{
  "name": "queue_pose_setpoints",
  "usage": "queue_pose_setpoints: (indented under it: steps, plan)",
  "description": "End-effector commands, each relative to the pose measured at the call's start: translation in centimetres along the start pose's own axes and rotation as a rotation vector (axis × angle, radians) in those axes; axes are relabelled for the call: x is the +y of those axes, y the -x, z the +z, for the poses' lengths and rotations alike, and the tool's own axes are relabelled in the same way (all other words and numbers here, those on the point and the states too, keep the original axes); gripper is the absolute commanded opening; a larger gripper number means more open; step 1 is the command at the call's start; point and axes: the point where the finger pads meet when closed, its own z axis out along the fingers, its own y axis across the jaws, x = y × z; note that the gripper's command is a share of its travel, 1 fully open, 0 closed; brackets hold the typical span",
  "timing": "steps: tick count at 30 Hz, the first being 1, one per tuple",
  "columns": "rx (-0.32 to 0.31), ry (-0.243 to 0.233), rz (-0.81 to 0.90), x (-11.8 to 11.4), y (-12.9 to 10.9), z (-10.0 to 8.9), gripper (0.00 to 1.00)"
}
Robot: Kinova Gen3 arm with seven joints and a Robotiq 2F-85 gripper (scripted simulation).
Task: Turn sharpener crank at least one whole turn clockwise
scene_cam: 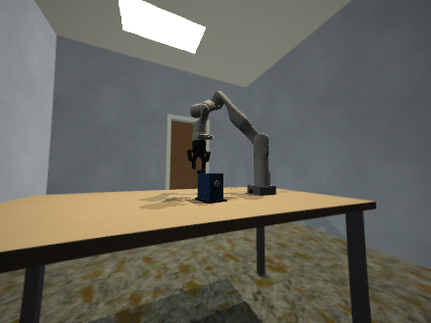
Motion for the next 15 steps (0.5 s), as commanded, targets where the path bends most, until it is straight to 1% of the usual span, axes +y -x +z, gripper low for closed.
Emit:
queue_pose_setpoints:
  steps: [1,15]
  plan:
    - [0.002,-0.002,-0.002,0.0,-0.1,0.3,0.53]
    - [0.002,-0.002,-0.002,0.0,-0.1,1.9,0.53]
